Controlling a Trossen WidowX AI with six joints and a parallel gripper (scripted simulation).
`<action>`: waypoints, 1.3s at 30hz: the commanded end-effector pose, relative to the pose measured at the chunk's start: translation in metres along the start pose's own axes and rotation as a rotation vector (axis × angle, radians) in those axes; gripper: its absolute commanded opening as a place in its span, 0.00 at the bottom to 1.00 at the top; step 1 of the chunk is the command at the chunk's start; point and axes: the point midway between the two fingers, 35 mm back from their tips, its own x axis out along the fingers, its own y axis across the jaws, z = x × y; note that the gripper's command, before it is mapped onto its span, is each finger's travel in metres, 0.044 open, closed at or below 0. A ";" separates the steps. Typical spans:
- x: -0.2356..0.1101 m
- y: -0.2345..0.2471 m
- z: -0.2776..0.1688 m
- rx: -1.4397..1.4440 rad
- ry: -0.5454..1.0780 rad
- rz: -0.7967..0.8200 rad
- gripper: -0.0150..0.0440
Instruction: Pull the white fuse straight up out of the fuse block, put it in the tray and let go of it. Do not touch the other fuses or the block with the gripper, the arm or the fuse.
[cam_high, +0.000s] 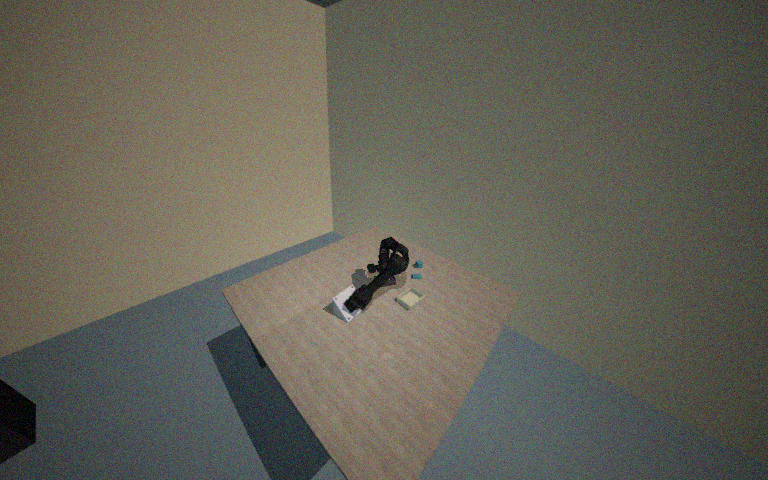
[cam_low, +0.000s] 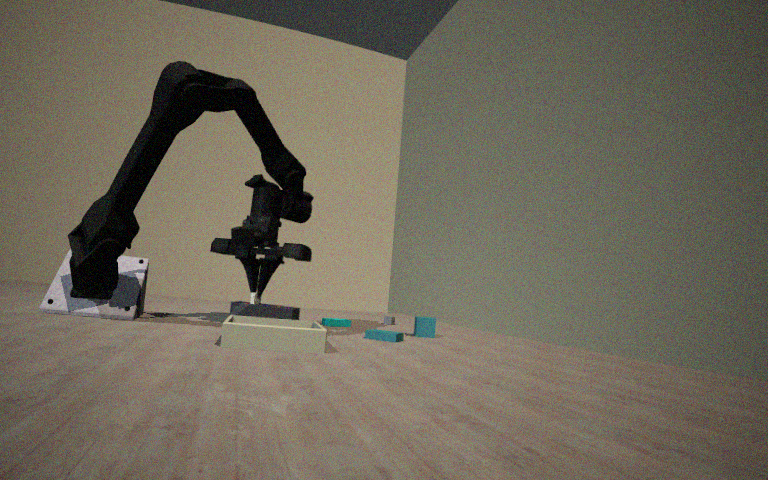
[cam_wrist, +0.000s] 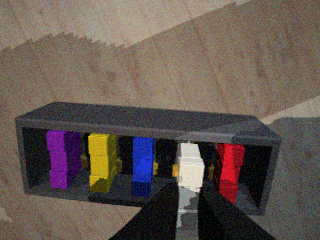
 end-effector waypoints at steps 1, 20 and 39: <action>-0.003 0.000 0.000 0.009 0.006 -0.002 0.25; -0.013 0.000 0.000 0.007 0.005 -0.002 0.25; -0.032 0.000 0.000 0.006 0.004 -0.002 0.25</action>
